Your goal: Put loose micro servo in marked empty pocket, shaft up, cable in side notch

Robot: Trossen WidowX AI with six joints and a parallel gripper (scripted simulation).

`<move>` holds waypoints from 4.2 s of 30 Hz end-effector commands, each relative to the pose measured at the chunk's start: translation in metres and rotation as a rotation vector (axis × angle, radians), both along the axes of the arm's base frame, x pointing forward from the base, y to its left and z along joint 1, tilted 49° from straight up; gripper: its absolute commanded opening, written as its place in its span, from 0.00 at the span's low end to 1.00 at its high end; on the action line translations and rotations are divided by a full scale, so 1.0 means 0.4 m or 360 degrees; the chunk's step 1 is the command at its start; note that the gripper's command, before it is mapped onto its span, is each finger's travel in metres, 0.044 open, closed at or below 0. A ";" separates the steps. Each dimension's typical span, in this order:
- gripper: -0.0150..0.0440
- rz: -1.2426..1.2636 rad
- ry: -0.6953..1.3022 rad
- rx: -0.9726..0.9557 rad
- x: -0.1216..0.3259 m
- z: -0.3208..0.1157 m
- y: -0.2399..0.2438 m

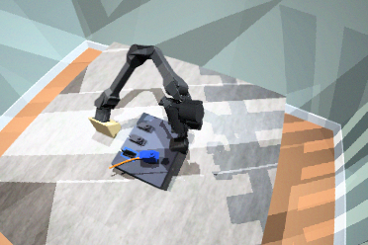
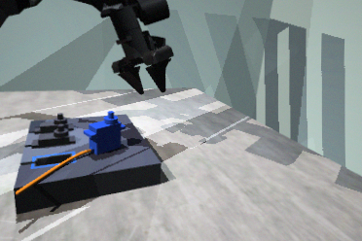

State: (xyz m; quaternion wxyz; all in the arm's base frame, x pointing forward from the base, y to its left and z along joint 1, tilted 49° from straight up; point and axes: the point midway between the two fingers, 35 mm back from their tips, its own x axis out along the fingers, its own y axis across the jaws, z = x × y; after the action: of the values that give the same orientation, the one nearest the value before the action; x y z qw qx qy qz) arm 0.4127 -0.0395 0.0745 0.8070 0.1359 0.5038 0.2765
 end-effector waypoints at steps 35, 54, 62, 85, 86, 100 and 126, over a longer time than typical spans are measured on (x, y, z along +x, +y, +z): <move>1.00 0.0480 0.0332 0.0258 -0.323 -0.227 -0.103; 0.69 0.0480 0.0331 0.0259 -0.324 -0.253 -0.072; 0.40 0.0480 0.0331 0.0259 -0.324 -0.253 -0.072; 0.25 0.0480 0.0333 0.0258 -0.343 -0.194 -0.119; 0.25 0.0480 0.0333 0.0258 -0.343 -0.193 -0.119; 0.25 0.0480 0.0331 0.0256 -0.290 -0.216 -0.139; 0.25 0.0017 0.0762 0.0360 -0.289 -0.227 -0.150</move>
State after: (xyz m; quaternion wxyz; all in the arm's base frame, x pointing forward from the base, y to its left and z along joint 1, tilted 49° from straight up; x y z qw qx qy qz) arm 0.2959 -0.0974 -0.0171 0.6472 0.2702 0.6415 0.3108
